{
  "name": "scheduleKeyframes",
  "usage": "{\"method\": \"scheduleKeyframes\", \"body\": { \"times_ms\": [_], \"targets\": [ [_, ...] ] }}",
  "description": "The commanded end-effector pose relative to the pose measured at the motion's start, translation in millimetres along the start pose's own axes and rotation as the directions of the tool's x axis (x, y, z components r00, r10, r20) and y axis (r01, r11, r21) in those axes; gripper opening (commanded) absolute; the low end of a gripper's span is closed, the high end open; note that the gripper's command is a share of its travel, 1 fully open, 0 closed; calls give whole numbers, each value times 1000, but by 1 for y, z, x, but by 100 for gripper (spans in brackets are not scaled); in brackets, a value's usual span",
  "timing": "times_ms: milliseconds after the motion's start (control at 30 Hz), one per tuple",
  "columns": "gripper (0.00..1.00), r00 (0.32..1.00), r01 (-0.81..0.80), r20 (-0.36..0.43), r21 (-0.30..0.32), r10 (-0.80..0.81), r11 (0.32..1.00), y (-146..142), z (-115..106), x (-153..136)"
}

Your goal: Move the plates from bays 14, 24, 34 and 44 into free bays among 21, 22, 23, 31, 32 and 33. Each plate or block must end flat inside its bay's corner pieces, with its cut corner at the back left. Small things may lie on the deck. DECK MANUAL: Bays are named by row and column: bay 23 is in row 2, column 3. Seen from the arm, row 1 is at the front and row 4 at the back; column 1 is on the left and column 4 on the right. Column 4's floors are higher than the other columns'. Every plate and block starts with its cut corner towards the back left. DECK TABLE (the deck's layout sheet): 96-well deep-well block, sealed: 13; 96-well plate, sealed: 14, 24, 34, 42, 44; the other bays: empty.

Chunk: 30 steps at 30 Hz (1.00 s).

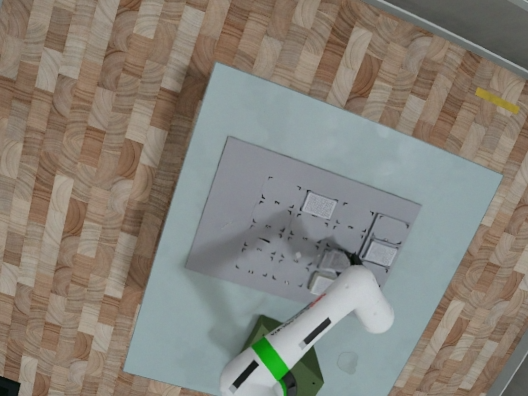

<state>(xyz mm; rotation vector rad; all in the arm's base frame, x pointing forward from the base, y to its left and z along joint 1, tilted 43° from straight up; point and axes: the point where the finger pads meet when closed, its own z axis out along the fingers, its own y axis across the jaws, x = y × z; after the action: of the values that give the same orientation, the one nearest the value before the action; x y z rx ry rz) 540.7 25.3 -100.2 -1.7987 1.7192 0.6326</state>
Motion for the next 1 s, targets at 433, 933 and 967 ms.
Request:
{"method": "scheduleKeyframes", "body": {
  "times_ms": [433, 933, 967],
  "targets": [
    [10, 1000, 0, -1, 2, 0, 1000, -8, -1, -36],
    [10, 1000, 0, -1, 2, 0, 1000, -16, -1, -70],
    [10, 1000, 0, -1, 2, 0, 1000, -16, -1, -72]
  ]
}}
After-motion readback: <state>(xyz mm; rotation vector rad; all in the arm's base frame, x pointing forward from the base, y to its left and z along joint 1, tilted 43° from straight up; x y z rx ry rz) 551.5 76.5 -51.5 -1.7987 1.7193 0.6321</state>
